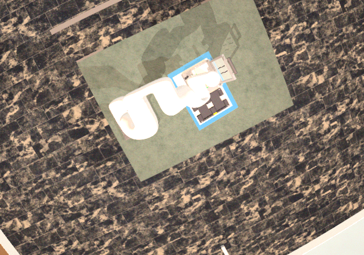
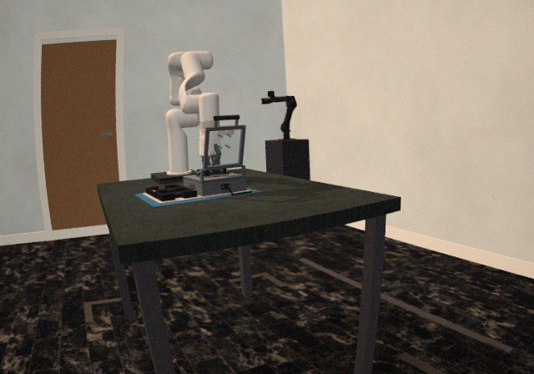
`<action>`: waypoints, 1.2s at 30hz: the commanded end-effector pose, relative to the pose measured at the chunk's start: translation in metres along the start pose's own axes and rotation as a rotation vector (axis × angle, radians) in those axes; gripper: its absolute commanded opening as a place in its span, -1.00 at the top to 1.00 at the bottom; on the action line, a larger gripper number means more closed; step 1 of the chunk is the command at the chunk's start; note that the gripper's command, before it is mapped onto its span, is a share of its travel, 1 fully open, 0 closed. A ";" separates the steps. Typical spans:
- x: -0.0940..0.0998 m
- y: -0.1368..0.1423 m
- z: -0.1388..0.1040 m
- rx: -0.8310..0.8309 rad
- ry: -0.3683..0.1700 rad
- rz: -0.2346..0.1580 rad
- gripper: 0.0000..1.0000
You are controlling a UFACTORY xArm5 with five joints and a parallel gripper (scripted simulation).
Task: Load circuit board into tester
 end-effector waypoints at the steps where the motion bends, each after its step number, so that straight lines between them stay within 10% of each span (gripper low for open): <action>1: 0.002 0.002 0.000 0.000 0.001 -0.008 -0.58; 36: 0.013 0.002 0.000 0.000 0.001 -0.008 -0.58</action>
Point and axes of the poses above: the point where the finger pads meet when closed, its own x axis back along the fingers, its own y axis across the jaws, z = x × y, the point moved 9 cm from there along x, back along the fingers, and after that the axes turned 11 degrees about -x, right-handed, at the moved point
